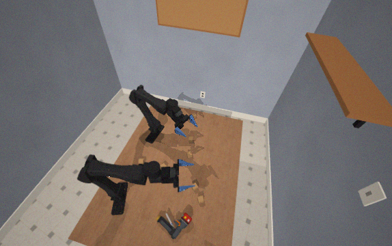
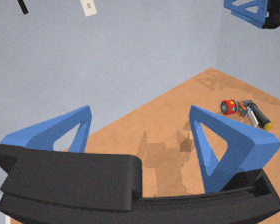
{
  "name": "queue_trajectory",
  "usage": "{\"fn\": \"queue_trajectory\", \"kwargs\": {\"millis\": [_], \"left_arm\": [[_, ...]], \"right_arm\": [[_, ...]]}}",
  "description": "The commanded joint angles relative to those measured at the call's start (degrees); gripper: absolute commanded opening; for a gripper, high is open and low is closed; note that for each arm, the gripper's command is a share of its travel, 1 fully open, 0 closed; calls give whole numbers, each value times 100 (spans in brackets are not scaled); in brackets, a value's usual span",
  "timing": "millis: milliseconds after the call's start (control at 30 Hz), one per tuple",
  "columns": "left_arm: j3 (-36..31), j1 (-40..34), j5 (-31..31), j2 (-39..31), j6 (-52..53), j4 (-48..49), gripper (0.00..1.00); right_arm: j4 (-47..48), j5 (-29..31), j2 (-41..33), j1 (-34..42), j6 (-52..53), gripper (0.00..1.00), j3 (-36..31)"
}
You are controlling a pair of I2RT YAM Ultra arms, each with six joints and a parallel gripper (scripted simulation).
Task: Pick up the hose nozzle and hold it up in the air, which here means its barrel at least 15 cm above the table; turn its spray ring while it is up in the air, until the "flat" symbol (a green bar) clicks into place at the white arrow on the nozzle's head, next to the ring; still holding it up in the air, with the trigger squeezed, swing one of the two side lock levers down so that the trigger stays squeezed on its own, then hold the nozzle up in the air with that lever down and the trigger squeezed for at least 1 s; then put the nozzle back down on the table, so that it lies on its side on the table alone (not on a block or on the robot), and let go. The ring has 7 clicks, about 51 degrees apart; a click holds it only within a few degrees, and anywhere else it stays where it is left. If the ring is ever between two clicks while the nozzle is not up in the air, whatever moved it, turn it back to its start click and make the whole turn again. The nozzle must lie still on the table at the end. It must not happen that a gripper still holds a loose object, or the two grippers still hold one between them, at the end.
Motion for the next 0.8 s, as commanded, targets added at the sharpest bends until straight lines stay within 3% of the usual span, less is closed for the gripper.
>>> {"fn": "queue_trajectory", "kwargs": {"millis": [0,500,700,767], "left_arm": [[344,225,-387,44,-443,213,100],[858,990,-1235,140,-1365,355,100],[928,873,-1113,224,-1267,144,100],[938,1041,-1085,-58,-1143,294,100]], "right_arm": [[-25,364,-483,210,-537,100,-132],[-295,1166,-1686,1016,-1659,100,-903],[-190,1157,-1665,1108,-1561,100,-753],[-163,995,-1843,1089,-1402,100,-748]]}}
